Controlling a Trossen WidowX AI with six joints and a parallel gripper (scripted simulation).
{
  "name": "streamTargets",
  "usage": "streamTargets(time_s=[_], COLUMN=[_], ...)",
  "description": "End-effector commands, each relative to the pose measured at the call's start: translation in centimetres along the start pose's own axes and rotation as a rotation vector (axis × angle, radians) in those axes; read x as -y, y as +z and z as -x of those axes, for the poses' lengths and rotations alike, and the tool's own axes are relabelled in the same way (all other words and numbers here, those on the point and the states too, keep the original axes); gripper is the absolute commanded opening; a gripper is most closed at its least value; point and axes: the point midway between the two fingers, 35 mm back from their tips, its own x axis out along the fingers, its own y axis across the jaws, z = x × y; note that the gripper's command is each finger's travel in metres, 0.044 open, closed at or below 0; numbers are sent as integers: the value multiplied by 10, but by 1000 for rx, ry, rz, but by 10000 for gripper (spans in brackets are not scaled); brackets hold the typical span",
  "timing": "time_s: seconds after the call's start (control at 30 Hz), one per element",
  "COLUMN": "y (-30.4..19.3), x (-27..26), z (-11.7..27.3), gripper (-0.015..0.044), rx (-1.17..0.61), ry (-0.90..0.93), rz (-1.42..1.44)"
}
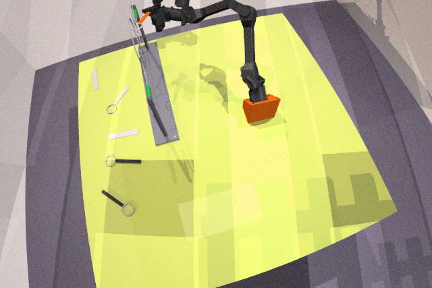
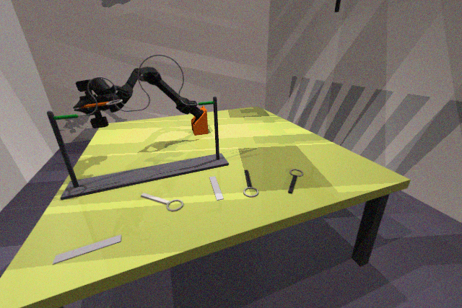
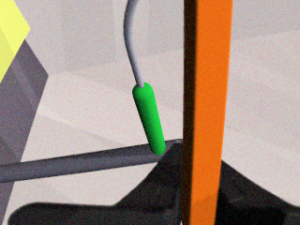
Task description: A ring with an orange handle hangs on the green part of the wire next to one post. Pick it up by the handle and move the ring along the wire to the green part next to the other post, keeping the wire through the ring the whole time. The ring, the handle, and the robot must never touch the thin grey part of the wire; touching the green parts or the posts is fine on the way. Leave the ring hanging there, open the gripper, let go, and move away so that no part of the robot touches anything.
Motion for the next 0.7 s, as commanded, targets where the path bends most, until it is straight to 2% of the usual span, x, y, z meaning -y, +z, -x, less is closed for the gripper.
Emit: streamTargets(time_s=[0.0, 0.67], y=[2, 23], x=[-19, -86], z=[3, 24], gripper=[-150, -150], rx=[-12, -68], ry=[56, 288], rz=[-86, -493])
